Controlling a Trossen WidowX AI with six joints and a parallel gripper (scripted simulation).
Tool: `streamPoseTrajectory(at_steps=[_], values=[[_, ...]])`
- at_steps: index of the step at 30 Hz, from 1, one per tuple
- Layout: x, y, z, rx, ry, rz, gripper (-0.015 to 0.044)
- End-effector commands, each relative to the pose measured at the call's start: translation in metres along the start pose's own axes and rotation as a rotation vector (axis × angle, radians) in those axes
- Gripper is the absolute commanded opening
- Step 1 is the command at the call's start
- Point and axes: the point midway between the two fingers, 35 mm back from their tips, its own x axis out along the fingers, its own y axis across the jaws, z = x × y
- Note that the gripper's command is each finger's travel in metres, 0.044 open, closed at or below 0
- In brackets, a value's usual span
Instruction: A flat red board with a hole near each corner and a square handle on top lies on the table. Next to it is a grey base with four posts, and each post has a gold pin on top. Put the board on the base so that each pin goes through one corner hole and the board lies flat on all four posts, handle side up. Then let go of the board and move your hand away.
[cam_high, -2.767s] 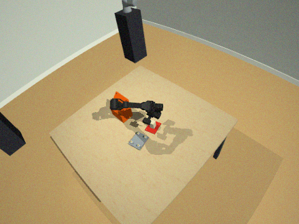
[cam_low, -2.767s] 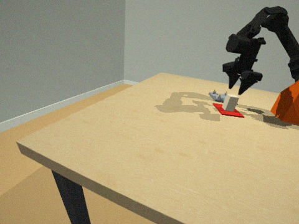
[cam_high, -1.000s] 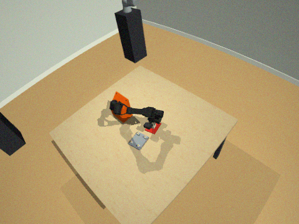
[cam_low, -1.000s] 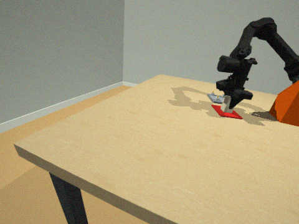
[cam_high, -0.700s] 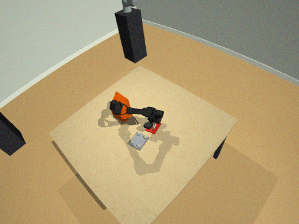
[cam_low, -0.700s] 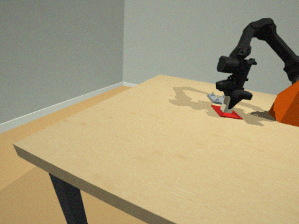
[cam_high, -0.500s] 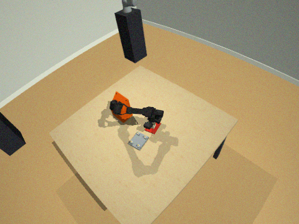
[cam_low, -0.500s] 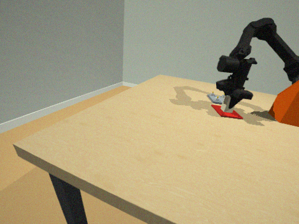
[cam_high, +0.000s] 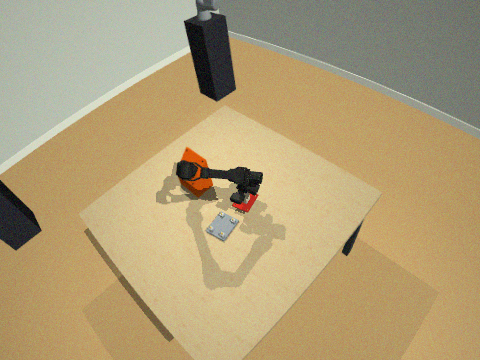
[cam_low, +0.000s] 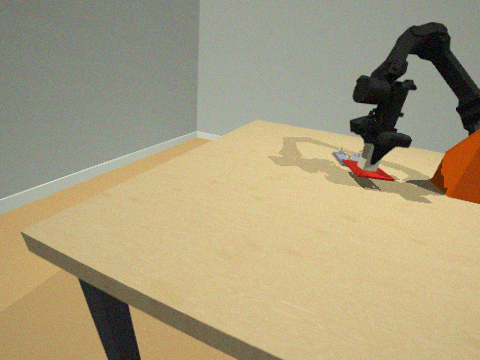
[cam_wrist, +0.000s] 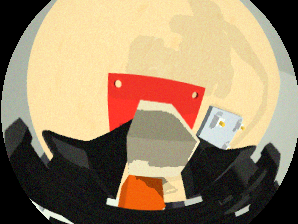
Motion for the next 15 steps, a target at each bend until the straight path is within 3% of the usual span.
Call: streamPoseTrajectory(at_steps=[1, 15], values=[[-0.013, 0.001, 0.002, 0.008, -0.005, 0.004, 0.0000], [-0.046, 0.000, -0.001, 0.010, -0.006, 0.001, 0.0000]])
